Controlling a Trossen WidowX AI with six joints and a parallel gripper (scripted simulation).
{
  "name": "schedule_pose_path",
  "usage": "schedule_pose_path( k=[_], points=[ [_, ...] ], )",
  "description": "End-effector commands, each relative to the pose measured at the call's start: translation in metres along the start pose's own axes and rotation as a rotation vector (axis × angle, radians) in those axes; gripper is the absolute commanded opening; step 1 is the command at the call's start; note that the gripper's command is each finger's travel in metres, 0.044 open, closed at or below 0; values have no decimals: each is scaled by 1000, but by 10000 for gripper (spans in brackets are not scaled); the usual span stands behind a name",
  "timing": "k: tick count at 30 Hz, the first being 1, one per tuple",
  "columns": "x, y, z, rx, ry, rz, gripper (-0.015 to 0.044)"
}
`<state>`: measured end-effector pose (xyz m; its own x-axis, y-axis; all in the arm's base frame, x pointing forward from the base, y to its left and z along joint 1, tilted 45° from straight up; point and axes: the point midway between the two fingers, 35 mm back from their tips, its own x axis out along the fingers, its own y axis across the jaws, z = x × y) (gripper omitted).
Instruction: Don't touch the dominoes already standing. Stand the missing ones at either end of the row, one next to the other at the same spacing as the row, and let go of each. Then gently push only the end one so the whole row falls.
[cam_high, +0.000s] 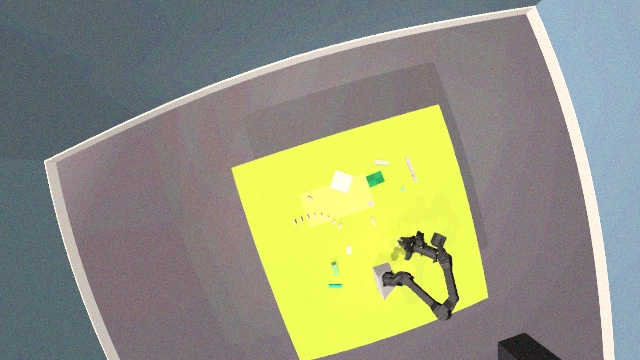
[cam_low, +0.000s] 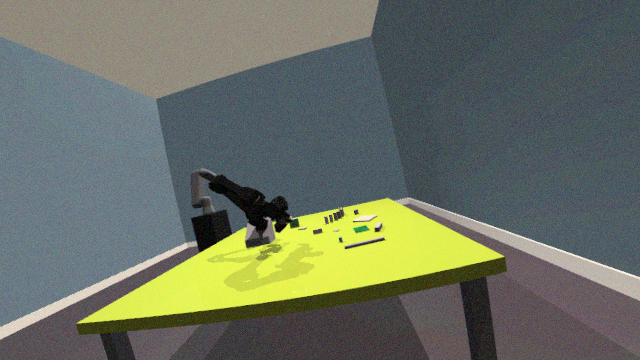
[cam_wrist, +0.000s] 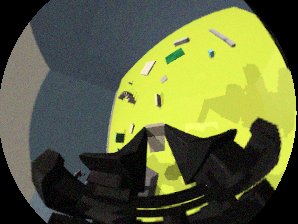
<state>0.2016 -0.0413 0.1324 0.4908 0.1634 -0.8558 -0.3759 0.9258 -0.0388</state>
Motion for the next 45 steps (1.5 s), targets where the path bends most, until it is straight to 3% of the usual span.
schedule_pose_path(
  k=[1, 29, 38, 45],
  points=[
    [-4, -2, 4, -47, -104, -15, 107],
    [-36, -16, 13, -441, -609, -279, 107],
    [-49, -14, 11, -620, -717, -420, 107],
    [-50, -14, 11, -634, -724, -431, 107]
  ],
)
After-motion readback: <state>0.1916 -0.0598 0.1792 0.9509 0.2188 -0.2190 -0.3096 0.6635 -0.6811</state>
